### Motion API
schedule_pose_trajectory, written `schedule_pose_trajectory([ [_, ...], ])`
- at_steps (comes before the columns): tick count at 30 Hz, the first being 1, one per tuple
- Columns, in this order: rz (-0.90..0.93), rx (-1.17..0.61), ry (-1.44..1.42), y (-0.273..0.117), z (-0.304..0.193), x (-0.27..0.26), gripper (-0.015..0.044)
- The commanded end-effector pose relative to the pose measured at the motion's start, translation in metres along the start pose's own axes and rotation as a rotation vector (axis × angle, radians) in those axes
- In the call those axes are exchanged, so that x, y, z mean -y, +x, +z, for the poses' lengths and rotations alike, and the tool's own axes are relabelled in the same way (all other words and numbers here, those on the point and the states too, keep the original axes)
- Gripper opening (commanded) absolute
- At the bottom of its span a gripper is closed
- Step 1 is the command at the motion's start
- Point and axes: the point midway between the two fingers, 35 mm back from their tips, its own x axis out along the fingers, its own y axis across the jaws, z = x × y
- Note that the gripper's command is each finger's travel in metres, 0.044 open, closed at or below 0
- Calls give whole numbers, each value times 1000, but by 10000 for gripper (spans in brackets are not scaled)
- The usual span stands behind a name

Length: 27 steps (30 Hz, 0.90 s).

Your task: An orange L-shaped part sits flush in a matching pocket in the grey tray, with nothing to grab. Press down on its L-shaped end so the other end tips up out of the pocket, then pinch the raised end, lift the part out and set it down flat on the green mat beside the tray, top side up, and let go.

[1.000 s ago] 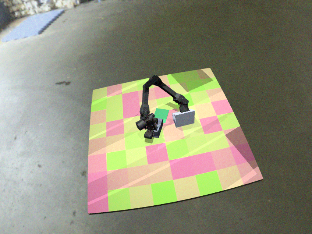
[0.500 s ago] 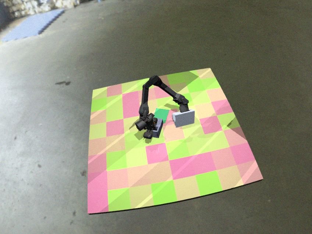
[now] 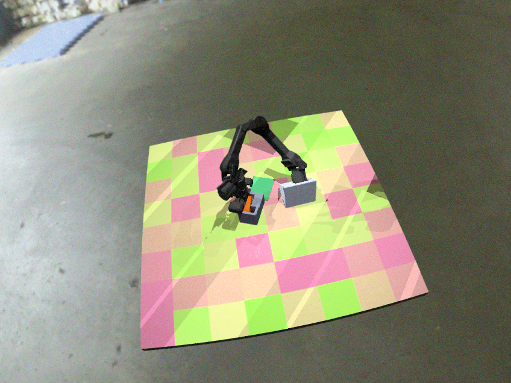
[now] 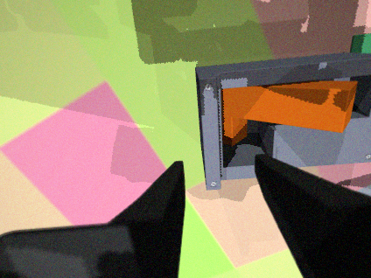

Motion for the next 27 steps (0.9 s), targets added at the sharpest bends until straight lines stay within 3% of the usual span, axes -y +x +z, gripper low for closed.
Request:
schedule_pose_trajectory([
  [1, -14, -13, -1, -4, -3, 4, 180],
  [25, -3, -2, 0, -1, 0, 1, 180],
  [27, -3, -2, -45, -1, 0, 3, 233],
])
